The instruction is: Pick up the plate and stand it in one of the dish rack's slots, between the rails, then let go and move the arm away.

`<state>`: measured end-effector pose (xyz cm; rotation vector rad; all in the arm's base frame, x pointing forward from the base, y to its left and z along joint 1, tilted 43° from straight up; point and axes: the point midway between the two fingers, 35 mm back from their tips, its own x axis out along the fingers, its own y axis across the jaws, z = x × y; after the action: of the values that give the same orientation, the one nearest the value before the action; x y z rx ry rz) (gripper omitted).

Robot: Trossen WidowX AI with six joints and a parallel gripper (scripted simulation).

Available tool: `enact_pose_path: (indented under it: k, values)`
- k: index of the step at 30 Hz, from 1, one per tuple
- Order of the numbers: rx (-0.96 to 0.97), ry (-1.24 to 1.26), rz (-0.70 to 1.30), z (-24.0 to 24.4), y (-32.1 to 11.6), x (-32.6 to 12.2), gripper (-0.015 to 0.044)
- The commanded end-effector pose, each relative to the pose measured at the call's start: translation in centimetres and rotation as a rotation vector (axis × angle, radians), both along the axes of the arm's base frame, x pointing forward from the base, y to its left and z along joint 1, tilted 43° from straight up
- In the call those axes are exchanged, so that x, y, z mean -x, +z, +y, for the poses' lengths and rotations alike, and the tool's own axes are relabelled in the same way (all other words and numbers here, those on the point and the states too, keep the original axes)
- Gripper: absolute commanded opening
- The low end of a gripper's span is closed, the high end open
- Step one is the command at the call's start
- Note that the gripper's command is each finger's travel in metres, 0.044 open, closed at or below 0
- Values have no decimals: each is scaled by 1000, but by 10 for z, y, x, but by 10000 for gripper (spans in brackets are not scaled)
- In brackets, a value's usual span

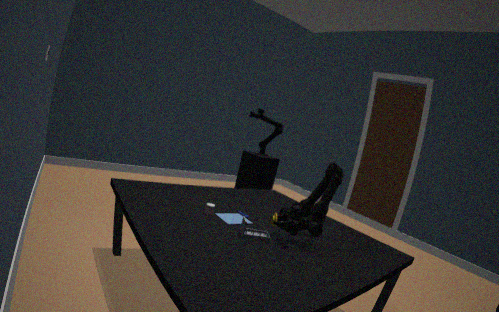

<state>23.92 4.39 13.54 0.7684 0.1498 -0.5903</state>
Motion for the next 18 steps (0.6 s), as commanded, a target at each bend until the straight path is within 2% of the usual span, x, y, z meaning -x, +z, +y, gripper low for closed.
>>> enact_pose_path:
  k: [1,18]
  values:
    - [18,-1,-42,0,2,4,0]
    - [13,0,-39,9,-14,-6,0]
